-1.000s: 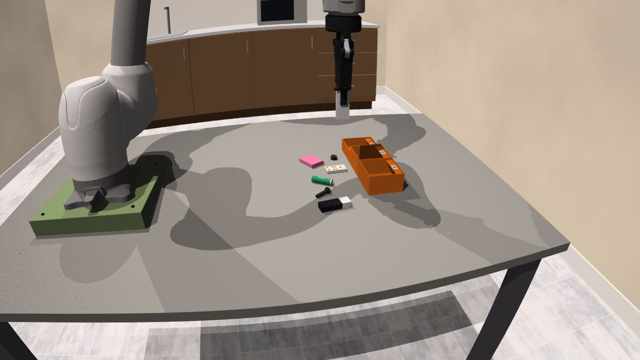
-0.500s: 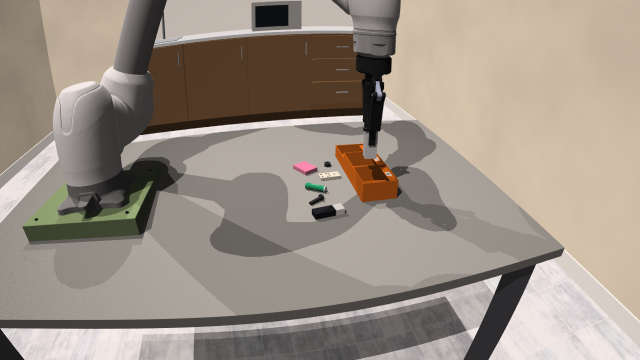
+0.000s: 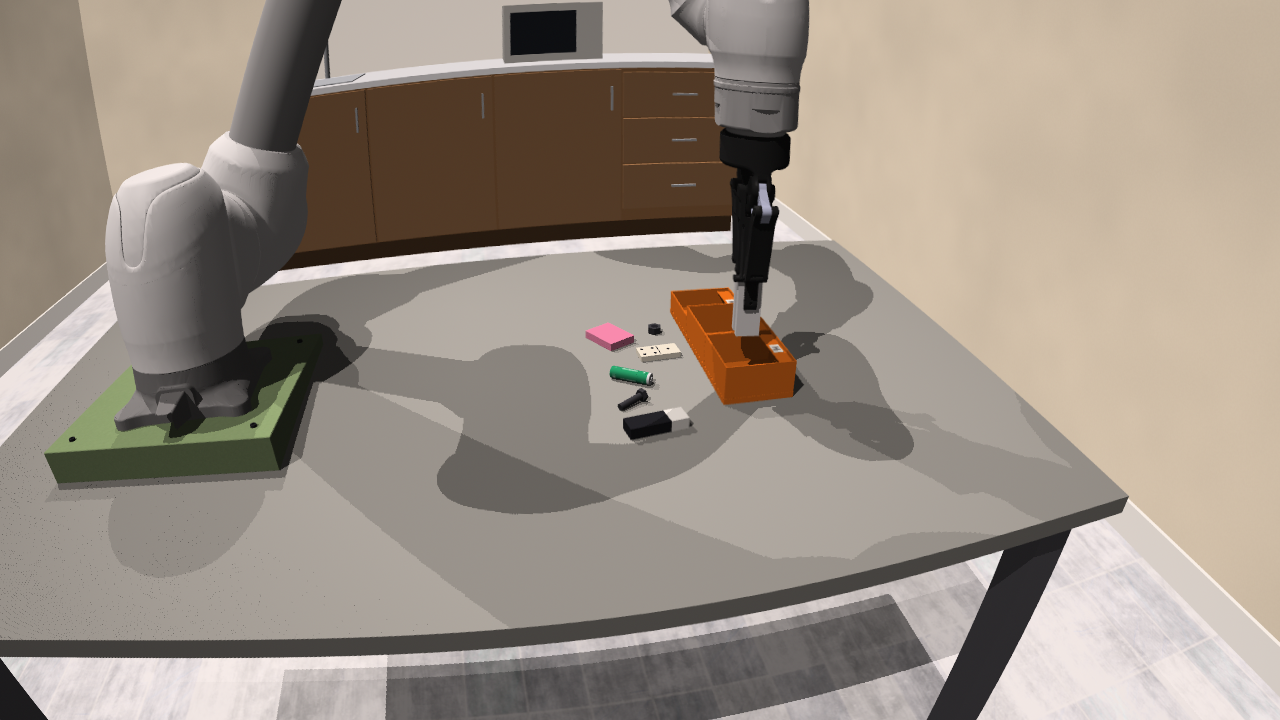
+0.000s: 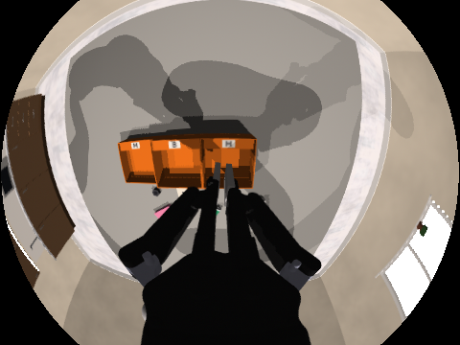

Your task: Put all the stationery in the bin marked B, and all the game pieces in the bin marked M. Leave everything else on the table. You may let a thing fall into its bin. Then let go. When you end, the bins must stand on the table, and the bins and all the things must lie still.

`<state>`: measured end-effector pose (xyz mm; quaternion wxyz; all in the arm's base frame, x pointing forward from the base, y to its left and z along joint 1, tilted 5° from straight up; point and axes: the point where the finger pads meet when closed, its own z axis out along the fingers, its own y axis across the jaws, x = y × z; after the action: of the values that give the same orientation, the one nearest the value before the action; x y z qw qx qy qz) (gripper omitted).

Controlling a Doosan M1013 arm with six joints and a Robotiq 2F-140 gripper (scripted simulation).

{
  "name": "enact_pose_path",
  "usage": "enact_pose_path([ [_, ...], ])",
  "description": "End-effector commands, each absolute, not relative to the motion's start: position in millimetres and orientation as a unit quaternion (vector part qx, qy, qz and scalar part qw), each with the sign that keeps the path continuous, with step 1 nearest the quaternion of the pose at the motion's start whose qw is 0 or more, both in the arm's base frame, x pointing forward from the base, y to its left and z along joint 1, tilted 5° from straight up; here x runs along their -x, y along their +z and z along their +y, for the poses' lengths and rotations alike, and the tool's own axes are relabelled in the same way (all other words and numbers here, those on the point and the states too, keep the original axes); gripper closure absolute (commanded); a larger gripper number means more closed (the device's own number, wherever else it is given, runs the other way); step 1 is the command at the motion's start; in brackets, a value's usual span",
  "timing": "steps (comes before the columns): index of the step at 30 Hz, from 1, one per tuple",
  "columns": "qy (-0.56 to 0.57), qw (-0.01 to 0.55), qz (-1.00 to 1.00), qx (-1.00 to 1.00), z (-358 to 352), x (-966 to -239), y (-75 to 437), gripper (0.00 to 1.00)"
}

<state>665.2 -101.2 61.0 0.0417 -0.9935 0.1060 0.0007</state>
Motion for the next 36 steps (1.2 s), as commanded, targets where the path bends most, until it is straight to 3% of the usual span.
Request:
enact_pose_path([
  [1, 0.001, 0.042, 0.106, 0.993, -100.4, -665.3, 51.1, 0.95],
  [16, 0.001, 0.042, 0.106, 0.993, -97.5, -665.6, 16.5, 0.95],
  [36, 0.001, 0.042, 0.106, 0.993, -97.5, -665.6, 15.8, 0.95],
])
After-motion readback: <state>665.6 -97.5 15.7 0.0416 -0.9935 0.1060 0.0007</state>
